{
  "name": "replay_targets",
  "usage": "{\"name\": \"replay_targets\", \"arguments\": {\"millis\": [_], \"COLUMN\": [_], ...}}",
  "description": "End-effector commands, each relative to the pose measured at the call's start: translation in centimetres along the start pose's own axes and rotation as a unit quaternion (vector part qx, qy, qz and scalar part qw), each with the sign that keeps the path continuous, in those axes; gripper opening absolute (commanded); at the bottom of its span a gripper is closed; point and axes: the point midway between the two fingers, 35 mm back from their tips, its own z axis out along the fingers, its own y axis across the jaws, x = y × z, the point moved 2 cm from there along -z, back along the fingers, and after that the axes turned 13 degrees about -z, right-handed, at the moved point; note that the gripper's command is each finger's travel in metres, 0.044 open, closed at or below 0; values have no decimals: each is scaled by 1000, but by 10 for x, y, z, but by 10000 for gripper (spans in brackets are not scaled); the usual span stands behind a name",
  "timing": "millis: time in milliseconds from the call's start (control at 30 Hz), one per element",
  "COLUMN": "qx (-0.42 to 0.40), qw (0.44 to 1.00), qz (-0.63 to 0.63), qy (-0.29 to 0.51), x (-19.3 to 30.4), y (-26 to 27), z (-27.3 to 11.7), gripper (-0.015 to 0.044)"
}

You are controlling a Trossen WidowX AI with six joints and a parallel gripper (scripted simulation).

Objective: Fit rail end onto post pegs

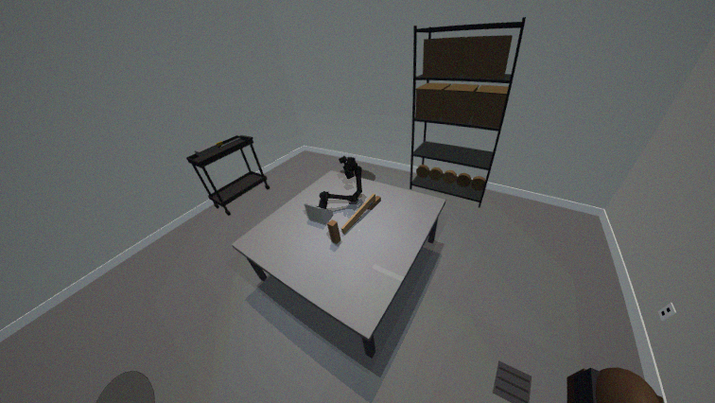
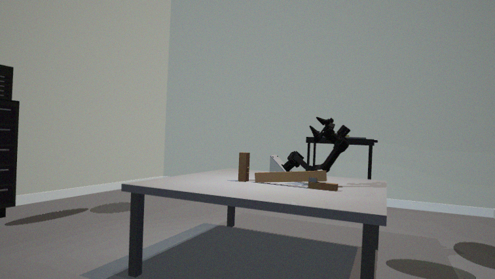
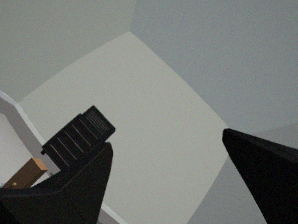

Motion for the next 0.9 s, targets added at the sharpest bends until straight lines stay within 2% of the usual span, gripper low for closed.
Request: {"name": "replay_targets", "arguments": {"millis": [0, 200, 400, 633, 700, 867], "qx": [-3, -107, -227, -344, -366, -470], "qw": [1000, 991, 967, 924, 917, 850], "qz": [3, 46, 29, -9, -9, -63], "qy": [-2, -58, -112, -169, -160, -229], "x": [1, 36, 65, 74, 77, 65], "y": [-1, -28, -40, -27, -19, 22], "z": [0, 14, 53, 102, 112, 157], "gripper": [426, 440, 440, 440, 440, 440]}}
